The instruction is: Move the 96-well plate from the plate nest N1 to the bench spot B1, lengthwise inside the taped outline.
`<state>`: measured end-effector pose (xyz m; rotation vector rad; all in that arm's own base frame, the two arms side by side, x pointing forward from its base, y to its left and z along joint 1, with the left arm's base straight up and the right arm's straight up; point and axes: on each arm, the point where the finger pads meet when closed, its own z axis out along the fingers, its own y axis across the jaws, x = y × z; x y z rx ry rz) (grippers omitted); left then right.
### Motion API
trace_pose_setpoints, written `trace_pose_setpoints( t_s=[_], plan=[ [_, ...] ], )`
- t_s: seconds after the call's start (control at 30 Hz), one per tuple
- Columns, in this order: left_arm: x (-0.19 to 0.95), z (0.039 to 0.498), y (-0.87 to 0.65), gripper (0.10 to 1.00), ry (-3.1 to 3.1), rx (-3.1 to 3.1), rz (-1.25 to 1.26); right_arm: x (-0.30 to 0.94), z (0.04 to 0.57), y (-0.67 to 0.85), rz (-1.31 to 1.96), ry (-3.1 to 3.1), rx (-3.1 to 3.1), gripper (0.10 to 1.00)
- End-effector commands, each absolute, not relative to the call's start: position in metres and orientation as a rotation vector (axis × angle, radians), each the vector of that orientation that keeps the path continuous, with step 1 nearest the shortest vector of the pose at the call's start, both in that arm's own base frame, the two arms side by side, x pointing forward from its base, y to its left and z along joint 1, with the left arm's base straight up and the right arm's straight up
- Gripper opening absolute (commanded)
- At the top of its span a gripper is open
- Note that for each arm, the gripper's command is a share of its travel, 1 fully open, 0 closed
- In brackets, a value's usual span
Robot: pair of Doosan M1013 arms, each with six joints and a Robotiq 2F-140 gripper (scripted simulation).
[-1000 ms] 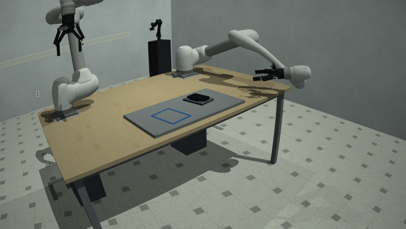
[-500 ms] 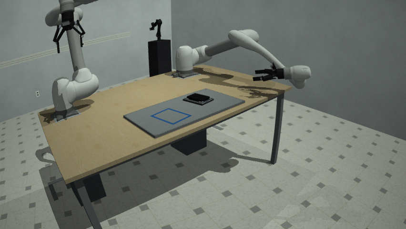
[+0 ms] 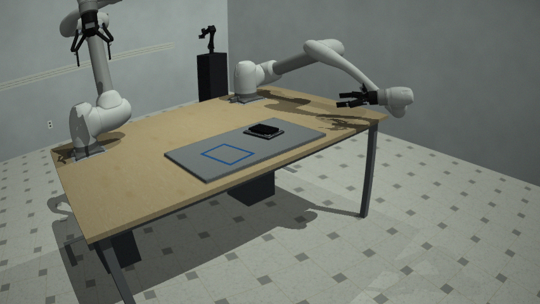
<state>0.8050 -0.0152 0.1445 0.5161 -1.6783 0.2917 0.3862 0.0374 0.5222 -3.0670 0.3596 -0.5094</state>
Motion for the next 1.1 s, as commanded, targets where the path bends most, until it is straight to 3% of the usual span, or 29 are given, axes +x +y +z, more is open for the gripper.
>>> trace_pose_setpoints(
  t_s=[0.0,1.07],
  plan=[
    [0.805,0.146,-0.015,1.000,-1.680,0.516,0.292,0.386,0.529,0.039,-0.551,0.277,-3.065,1.000],
    [0.805,0.146,-0.015,1.000,-1.680,0.516,0.292,0.382,0.555,0.047,-0.726,-0.053,-3.053,1.000]
  ],
)
